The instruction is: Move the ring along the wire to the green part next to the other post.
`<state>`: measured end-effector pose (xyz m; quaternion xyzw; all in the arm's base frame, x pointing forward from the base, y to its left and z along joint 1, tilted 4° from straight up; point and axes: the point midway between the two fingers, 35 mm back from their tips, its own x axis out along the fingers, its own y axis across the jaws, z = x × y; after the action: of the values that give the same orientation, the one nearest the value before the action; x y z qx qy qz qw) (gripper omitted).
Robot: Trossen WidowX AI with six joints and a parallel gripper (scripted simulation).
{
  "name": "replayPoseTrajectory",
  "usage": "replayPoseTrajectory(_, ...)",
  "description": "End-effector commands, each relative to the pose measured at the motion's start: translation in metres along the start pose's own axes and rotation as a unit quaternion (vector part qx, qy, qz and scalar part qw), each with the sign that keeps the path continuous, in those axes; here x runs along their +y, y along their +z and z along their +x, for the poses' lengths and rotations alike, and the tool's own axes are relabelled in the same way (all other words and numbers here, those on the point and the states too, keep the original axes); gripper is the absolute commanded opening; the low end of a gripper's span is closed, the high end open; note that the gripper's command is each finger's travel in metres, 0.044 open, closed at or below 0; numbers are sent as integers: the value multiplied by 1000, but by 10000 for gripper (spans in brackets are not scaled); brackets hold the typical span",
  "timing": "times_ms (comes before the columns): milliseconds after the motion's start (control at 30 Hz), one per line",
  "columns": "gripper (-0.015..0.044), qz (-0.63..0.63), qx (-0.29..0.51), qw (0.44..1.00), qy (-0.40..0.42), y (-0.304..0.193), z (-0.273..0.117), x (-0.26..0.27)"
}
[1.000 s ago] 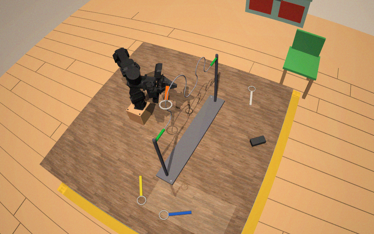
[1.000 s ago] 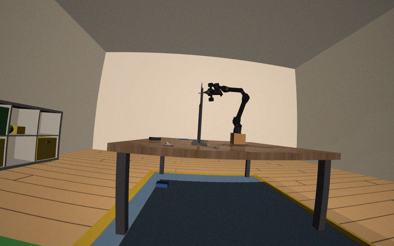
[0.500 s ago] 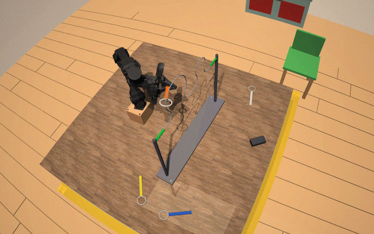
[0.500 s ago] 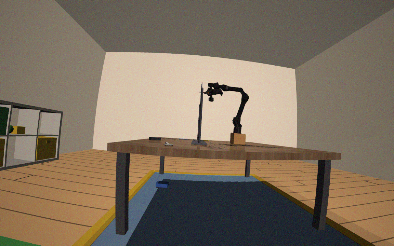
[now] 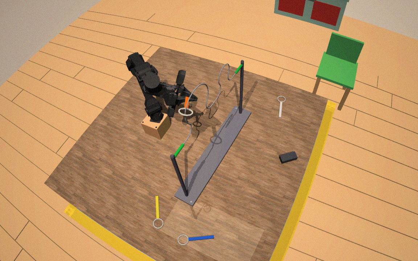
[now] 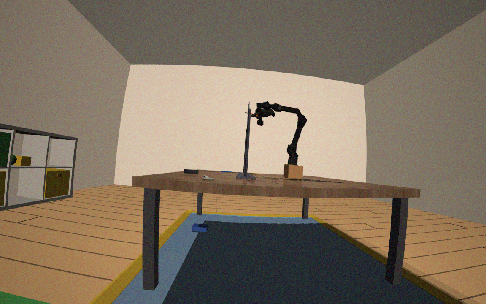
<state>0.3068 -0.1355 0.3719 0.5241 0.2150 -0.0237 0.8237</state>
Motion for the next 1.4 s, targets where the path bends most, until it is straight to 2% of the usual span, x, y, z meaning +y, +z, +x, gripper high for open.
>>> replayPoseTrajectory(0,-150,-23,-5,1000,-9,2,-1,1)
replayPoseTrajectory(1367,-150,-208,-31,970,-119,5,-1,-12)
